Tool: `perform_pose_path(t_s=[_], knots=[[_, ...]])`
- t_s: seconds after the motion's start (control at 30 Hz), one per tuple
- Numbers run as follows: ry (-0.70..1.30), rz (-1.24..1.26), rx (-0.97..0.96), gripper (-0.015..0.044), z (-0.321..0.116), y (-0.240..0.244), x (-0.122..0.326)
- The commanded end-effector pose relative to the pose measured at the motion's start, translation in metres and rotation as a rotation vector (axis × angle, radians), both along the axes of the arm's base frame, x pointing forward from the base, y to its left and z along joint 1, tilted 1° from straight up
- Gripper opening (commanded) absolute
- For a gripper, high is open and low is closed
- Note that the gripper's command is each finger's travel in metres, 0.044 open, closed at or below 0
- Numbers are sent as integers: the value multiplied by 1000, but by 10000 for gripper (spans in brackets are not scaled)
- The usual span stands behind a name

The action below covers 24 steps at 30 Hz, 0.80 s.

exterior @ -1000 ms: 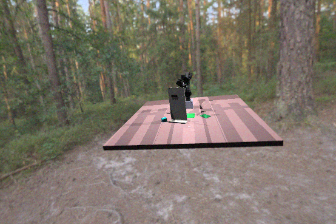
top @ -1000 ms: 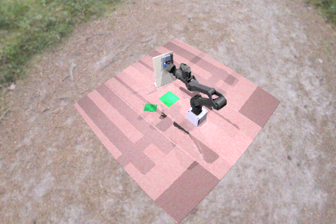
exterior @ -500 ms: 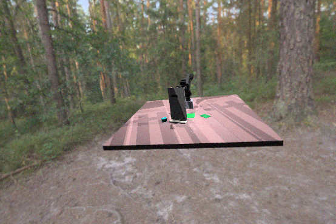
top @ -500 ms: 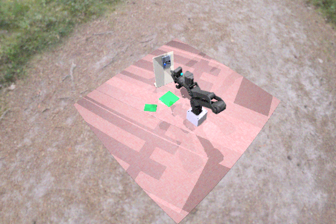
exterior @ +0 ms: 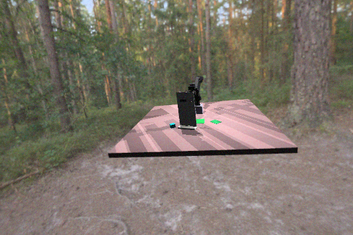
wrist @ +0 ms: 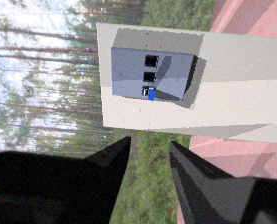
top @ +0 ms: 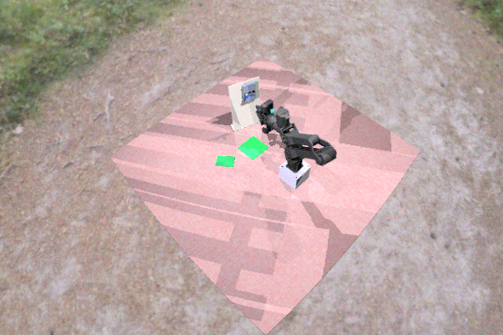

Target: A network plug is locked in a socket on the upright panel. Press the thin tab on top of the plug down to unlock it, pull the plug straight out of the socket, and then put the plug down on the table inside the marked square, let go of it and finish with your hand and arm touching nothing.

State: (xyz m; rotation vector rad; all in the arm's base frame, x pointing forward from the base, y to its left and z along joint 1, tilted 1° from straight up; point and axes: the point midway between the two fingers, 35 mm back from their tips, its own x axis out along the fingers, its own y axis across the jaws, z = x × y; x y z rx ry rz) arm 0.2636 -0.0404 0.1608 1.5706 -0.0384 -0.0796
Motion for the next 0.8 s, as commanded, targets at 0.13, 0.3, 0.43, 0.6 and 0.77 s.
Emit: perform_pose_path(t_s=[0.13,0.3,0.43,0.6,0.77], knots=[[-8,4,4,156,4,-3,12],[-10,3,4,156,4,-6,20],[-12,3,4,156,4,-8,26],[-15,3,4,156,2,-11,34],[-17,2,4,156,0,-14,42]])
